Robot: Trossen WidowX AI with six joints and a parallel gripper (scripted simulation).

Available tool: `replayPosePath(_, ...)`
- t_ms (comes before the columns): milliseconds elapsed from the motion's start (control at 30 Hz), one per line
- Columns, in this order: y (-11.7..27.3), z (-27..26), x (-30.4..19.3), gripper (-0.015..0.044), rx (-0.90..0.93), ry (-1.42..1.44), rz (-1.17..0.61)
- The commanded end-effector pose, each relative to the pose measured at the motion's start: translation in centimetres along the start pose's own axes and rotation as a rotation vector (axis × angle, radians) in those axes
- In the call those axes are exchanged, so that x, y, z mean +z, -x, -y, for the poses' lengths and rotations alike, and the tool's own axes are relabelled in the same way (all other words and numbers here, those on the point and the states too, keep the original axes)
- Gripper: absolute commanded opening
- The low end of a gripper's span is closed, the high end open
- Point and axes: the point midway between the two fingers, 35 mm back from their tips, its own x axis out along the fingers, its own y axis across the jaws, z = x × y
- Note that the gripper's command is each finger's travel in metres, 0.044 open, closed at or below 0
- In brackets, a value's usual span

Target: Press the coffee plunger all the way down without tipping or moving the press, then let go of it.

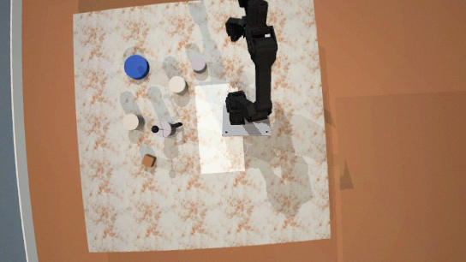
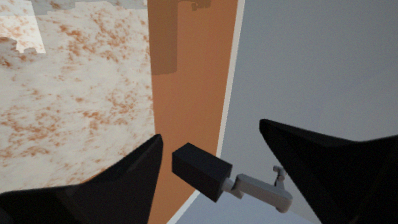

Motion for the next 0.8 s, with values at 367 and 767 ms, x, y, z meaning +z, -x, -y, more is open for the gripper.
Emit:
replayPosePath(367,-9.2,-2.0,5.1,0.0440,0.172,-0.109,0.309)
replayPosePath(767,-13.1,-3.3,10.7,0.0440,0.250,-0.149,0.489)
